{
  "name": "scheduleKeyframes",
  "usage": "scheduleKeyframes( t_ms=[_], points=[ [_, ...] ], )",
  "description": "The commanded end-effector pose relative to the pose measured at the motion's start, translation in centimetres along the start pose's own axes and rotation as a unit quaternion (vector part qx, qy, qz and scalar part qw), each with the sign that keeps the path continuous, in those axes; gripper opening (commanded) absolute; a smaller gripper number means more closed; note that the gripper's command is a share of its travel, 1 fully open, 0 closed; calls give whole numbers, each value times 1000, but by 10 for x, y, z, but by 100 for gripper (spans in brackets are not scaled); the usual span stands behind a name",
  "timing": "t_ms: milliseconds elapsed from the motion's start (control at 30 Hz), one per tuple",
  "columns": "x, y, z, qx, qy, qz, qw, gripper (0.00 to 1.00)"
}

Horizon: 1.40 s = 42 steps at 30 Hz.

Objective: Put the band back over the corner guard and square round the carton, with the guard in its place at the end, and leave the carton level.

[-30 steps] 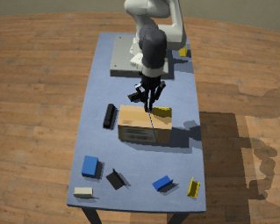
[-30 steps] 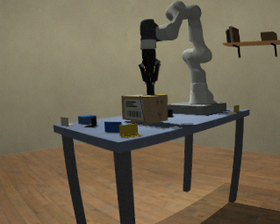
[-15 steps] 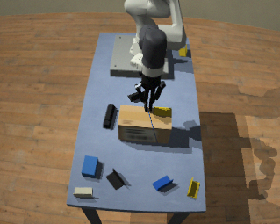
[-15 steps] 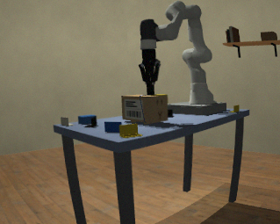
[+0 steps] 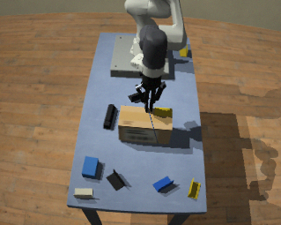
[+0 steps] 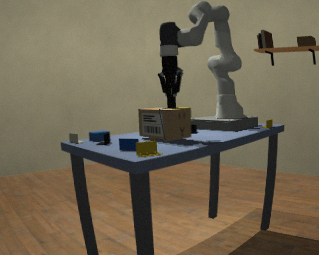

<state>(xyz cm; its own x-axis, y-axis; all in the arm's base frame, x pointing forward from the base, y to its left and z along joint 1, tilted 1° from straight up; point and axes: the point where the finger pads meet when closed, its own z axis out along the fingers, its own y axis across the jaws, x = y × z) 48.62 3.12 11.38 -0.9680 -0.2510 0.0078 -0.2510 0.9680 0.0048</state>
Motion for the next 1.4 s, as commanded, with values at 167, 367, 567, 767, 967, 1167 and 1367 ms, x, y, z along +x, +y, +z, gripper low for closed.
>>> scheduleKeyframes(
  t_ms=[167,367,567,767,967,1167,1367],
  points=[
    [0,0,1,1,0,0,1000,10],
    [0,0,1,1,0,0,1000,10],
    [0,0,1,1,0,0,1000,10],
    [0,0,1,1,0,0,1000,10],
    [0,0,1,1,0,0,1000,10],
    [0,0,1,1,0,0,1000,10],
    [0,0,0,1,0,0,1000,10]
  ],
)
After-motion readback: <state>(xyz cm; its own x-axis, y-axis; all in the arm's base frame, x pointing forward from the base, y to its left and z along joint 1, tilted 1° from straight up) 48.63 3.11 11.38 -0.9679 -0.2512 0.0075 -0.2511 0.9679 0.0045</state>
